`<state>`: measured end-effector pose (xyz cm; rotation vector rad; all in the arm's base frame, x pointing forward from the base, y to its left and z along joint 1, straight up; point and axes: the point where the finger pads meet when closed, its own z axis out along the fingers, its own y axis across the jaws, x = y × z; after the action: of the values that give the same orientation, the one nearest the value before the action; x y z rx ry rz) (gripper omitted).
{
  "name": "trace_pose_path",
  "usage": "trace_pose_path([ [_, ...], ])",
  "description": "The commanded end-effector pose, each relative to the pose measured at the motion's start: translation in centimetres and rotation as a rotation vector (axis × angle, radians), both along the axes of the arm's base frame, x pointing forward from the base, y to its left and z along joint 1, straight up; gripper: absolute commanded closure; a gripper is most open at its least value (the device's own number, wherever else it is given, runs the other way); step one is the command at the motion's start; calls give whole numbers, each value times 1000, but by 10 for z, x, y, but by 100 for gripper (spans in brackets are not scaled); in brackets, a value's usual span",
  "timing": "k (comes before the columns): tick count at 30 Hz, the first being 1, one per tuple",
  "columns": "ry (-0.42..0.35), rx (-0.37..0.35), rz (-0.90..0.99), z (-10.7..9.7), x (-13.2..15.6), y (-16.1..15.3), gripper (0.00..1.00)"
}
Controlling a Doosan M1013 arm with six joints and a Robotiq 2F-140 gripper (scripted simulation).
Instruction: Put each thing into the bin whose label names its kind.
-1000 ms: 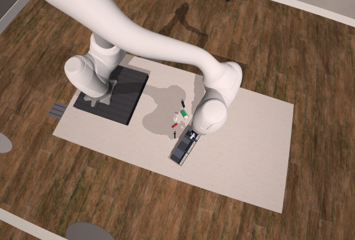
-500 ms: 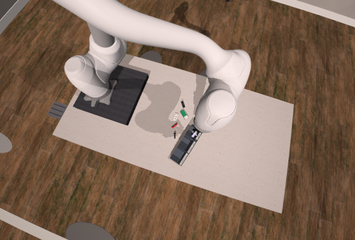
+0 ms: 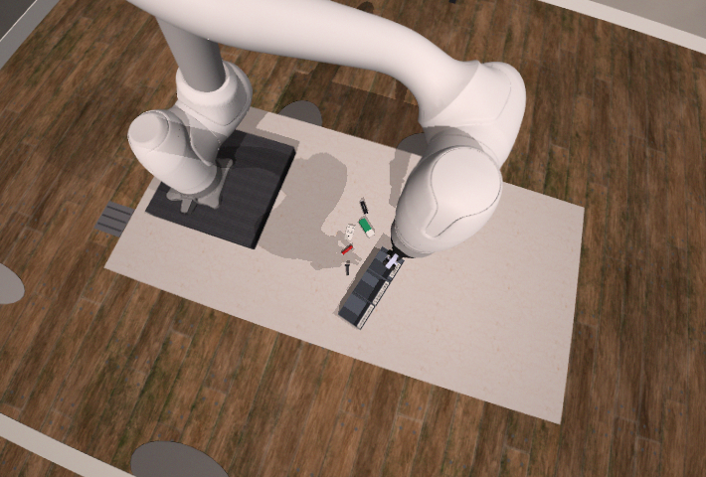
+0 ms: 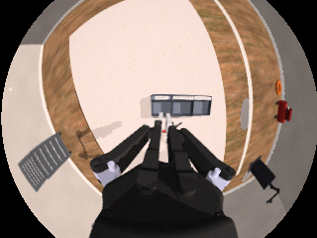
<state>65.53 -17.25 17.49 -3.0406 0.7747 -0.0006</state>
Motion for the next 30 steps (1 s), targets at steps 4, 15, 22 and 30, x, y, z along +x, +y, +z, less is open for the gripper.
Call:
trace_pose_path([
  [4,1,0,-189,-20,-14,23,77],
  [15,1,1,-341,-66,-45,73,77],
  [22,1,1,-341,-102,-69,113,77],
  [30,1,1,-341,-112,-77,127,77],
])
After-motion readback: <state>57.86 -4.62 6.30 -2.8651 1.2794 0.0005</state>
